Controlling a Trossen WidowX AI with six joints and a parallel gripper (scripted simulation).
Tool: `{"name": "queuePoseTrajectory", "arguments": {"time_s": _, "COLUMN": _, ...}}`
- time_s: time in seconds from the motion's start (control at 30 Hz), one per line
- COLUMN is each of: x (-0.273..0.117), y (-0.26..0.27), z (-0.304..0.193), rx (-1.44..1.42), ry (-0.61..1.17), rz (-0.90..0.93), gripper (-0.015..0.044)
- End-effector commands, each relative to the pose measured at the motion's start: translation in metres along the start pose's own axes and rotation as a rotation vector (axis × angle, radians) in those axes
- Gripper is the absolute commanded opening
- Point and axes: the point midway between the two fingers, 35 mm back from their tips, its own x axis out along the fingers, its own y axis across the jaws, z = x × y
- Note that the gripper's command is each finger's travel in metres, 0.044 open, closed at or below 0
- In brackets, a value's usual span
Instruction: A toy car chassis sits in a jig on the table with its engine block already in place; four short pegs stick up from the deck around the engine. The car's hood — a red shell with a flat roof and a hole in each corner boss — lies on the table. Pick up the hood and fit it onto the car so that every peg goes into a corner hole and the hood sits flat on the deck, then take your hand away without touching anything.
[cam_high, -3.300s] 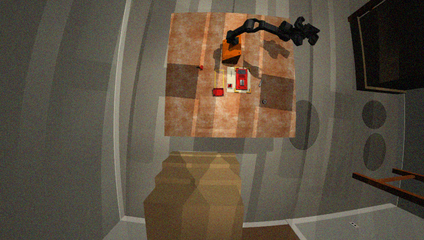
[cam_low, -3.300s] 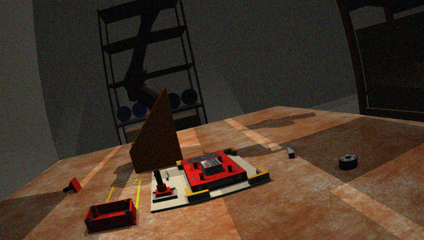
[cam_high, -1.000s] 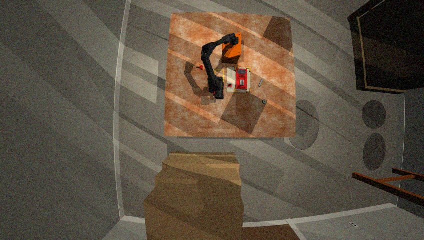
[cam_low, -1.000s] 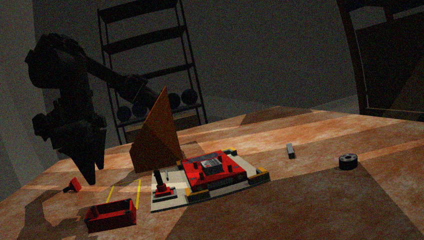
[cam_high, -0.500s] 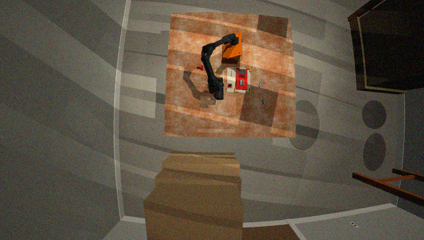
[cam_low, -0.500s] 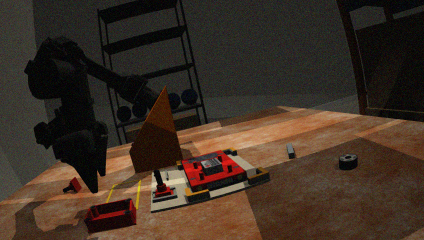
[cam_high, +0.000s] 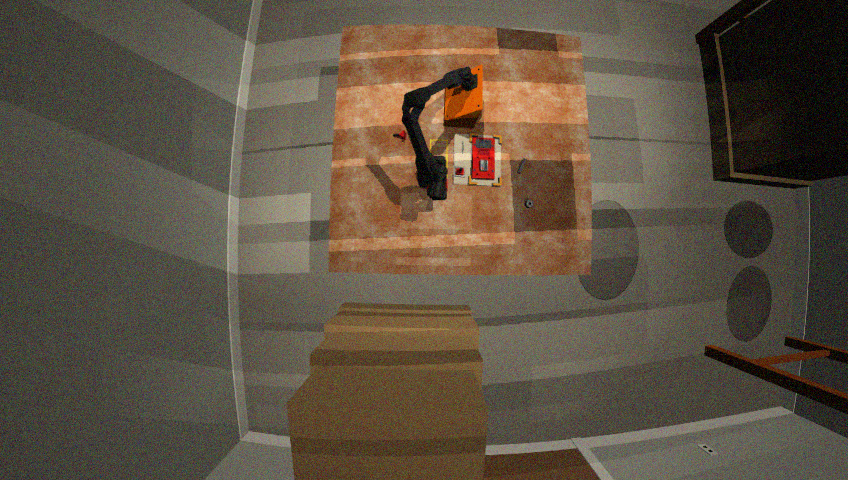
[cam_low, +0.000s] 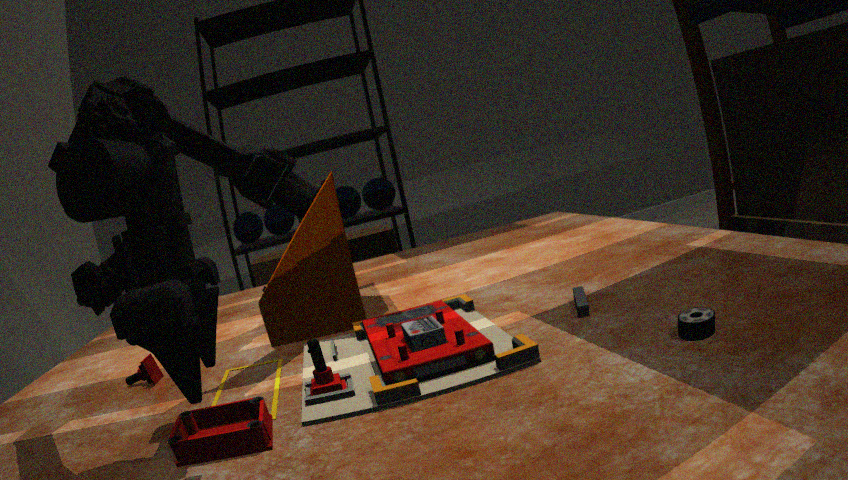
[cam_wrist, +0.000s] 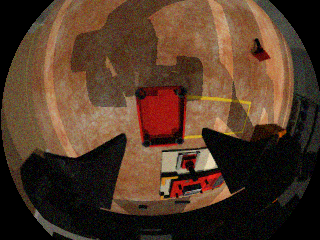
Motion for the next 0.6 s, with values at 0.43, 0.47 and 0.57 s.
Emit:
{"name": "queuePoseTrajectory", "arguments": {"time_s": 0.43, "x": 0.016, "y": 0.000, "z": 0.000, "rx": -0.005, "ry": -0.002, "rz": 0.002, "gripper": 0.0440}}
{"name": "queuePoseTrajectory", "arguments": {"time_s": 0.47, "x": 0.017, "y": 0.000, "z": 0.001, "rx": -0.005, "ry": -0.002, "rz": 0.002, "gripper": 0.0440}}
{"name": "queuePoseTrajectory", "arguments": {"time_s": 0.57, "x": 0.020, "y": 0.000, "z": 0.001, "rx": -0.005, "ry": -0.003, "rz": 0.002, "gripper": 0.0440}}
